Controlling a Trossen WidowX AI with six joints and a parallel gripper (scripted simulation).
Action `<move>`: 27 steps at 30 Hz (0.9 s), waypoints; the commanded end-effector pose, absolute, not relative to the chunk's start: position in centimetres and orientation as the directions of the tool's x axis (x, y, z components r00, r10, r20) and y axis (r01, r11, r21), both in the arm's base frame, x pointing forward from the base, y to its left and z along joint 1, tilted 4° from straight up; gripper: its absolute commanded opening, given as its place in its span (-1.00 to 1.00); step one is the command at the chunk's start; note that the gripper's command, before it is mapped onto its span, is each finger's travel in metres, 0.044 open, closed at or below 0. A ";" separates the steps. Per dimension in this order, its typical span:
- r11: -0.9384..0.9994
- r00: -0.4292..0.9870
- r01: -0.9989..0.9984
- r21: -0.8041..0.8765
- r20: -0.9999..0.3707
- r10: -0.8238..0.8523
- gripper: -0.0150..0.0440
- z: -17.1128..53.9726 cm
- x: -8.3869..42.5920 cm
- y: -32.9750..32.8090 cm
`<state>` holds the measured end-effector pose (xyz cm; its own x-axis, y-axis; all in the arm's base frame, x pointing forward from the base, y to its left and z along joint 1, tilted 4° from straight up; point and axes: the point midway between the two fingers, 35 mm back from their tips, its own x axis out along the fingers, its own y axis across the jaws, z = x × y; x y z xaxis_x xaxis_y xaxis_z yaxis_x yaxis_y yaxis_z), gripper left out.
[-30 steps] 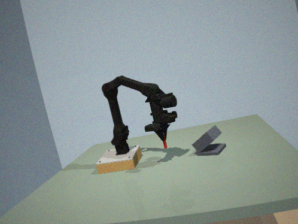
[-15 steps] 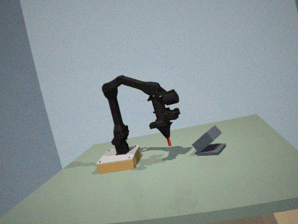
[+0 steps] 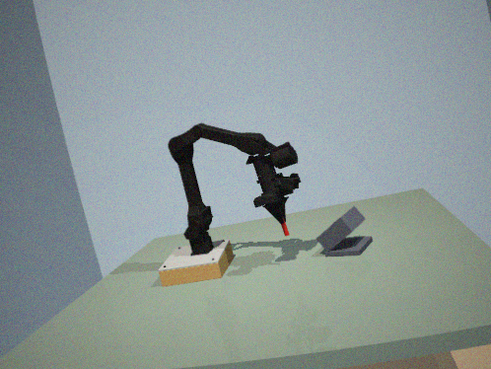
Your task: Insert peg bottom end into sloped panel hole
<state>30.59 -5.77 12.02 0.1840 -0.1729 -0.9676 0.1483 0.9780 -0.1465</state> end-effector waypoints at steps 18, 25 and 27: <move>0.975 0.285 -0.008 -0.224 -0.935 -0.213 -0.49 13.3 32.8 -3.4; 0.967 0.319 -0.056 -0.250 -0.922 -0.220 -0.49 13.8 33.4 -2.6; 0.964 0.328 -0.069 -0.257 -0.918 -0.222 -0.49 13.9 33.6 -2.3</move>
<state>33.24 -2.64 13.52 0.3091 -0.2146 -0.9265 -0.0484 0.9694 -0.2407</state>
